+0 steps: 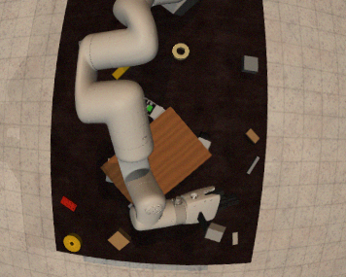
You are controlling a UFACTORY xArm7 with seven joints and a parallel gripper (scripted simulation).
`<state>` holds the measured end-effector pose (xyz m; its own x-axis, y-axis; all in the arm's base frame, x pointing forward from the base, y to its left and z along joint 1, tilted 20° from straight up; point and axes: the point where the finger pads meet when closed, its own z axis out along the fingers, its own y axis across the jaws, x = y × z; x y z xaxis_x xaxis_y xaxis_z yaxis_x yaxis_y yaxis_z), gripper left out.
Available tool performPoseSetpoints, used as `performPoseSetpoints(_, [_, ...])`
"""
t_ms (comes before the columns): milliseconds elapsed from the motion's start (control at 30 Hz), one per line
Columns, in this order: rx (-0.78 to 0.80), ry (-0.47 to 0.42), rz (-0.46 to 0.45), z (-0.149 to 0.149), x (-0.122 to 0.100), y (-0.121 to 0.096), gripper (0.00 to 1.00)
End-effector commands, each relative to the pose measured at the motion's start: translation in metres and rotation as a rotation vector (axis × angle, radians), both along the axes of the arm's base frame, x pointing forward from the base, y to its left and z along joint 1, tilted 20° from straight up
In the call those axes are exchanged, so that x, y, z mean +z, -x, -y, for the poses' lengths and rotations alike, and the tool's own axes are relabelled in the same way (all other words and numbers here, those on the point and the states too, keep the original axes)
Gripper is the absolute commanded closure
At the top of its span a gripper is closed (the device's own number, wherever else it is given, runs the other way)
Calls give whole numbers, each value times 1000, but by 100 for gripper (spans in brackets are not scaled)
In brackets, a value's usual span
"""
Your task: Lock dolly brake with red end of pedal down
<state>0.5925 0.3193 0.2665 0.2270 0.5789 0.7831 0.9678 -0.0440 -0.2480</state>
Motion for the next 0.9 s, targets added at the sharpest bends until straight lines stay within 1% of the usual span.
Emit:
performPoseSetpoints(0, [32, 140, 117, 33, -13, 17, 100])
performPoseSetpoints(33, [61, 206, 163, 51, -20, 25, 100])
performPoseSetpoints(100, [61, 206, 163, 51, -20, 25, 100])
performPoseSetpoints(133, [97, 275, 211, 71, -26, 34, 100])
performPoseSetpoints(200, [97, 275, 211, 71, -26, 34, 100])
performPoseSetpoints(233, [139, 347, 261, 92, -31, 44, 100])
performPoseSetpoints(300, [139, 347, 261, 92, -31, 44, 100])
performPoseSetpoints(333, [188, 419, 312, 114, -37, 55, 100])
performPoseSetpoints(367, [188, 419, 312, 114, -37, 55, 100])
performPoseSetpoints(400, [243, 492, 364, 137, -41, 66, 100])
performPoseSetpoints(467, [243, 492, 364, 137, -41, 66, 100])
performPoseSetpoints(500, [305, 563, 414, 159, -45, 78, 100])
performPoseSetpoints(567, [305, 563, 414, 159, -45, 78, 100])
performPoseSetpoints(600, [372, 632, 463, 182, -48, 90, 100])
performPoseSetpoints(667, [372, 632, 463, 182, -48, 90, 100])
performPoseSetpoints(700, [444, 696, 511, 203, -51, 103, 100])
performPoseSetpoints(767, [444, 696, 511, 203, -51, 103, 100])
performPoseSetpoints(800, [519, 756, 556, 222, -54, 115, 100])
performPoseSetpoints(867, [519, 756, 556, 222, -54, 115, 100])
